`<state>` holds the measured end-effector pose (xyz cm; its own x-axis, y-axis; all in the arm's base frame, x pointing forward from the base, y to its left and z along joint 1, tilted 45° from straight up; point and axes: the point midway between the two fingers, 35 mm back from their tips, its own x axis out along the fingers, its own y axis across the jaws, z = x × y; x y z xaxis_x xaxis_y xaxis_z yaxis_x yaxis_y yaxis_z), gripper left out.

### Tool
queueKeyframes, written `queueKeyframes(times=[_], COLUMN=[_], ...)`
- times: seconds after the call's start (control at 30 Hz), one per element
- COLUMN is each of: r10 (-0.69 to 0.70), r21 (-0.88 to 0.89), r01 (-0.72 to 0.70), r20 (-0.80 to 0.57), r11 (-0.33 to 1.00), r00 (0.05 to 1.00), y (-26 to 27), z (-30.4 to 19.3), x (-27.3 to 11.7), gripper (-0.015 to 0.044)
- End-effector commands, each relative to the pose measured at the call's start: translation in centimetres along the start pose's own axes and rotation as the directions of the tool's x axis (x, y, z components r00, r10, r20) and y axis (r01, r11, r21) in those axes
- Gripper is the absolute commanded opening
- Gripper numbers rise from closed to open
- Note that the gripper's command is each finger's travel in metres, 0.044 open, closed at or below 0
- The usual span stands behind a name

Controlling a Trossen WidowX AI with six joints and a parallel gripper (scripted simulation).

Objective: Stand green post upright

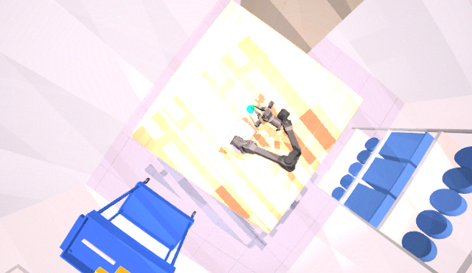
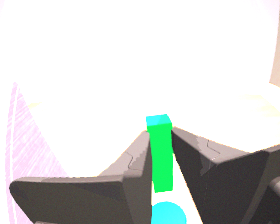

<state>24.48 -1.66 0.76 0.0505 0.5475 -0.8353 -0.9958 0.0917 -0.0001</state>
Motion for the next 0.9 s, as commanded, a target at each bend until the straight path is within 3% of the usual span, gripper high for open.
queueKeyframes(times=[0.0,0.53,0.87], r10=[-0.020,-0.020,-0.011], r21=[-0.011,-0.012,-0.015], r01=[0.021,0.021,0.011], r20=[0.016,0.015,0.003], r11=[1.000,1.000,1.000], r00=[1.000,1.000,1.000], y=[-0.2,-0.2,-0.6], z=[0.1,0.0,-3.9], x=[-0.3,-0.3,0.4], gripper=[0.0022,0.0022,0.0022])
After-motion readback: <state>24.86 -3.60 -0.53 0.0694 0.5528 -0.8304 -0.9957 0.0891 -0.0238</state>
